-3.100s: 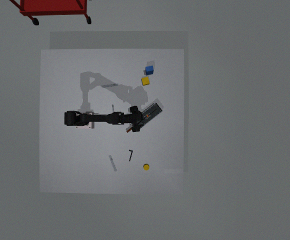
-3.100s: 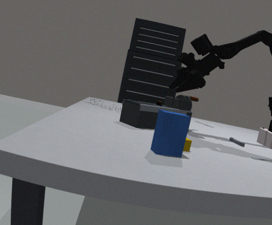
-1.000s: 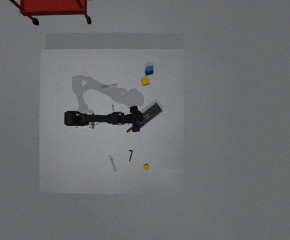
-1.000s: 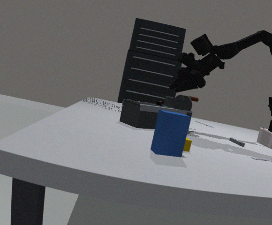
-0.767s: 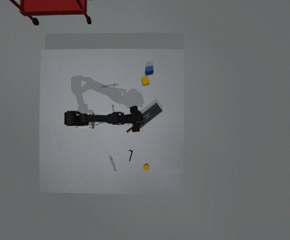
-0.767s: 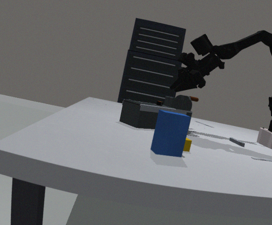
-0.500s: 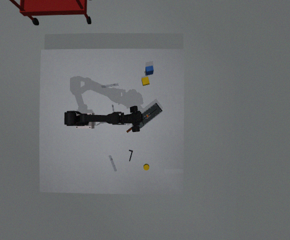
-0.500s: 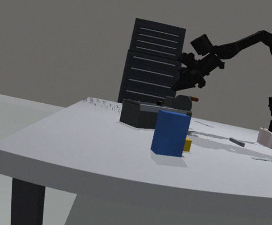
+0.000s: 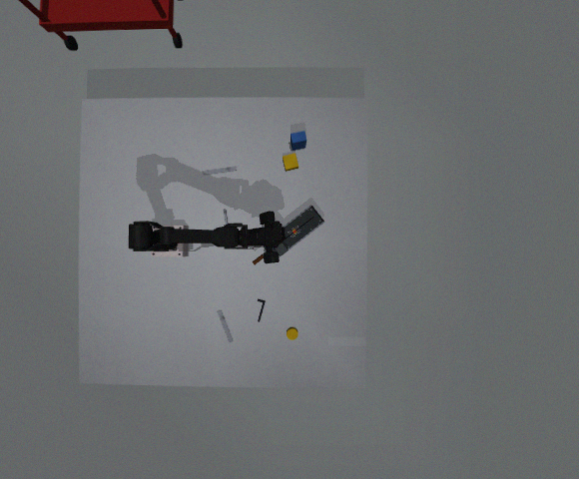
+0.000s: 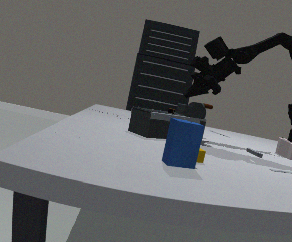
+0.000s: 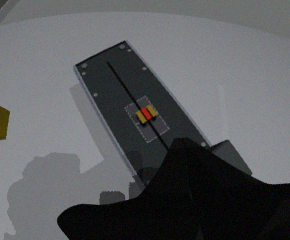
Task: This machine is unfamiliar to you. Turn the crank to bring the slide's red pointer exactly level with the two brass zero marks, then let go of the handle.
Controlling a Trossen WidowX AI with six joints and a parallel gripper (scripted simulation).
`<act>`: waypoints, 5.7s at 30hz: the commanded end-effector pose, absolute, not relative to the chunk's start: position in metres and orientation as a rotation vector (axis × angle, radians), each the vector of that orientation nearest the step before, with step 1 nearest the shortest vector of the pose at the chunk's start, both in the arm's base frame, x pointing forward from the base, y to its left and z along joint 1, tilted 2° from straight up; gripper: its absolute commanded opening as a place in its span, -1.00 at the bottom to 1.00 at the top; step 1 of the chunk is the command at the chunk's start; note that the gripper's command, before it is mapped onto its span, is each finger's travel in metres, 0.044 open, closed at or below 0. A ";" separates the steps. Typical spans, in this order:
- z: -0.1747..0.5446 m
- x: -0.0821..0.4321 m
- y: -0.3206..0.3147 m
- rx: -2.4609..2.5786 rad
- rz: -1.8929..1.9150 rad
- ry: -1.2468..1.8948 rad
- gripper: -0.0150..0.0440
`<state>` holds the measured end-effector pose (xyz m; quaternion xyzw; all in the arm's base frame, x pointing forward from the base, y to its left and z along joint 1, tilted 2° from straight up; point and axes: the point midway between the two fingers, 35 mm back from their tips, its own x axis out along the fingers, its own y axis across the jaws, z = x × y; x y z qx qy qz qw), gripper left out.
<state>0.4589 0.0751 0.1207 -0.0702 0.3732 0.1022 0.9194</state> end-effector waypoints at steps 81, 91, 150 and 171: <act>0.121 0.459 0.075 -0.144 0.211 0.767 0.93; 0.121 0.459 0.075 -0.144 0.211 0.767 0.29; 0.121 0.459 0.075 -0.144 0.211 0.767 0.11; 0.121 0.459 0.075 -0.143 0.211 0.768 -0.49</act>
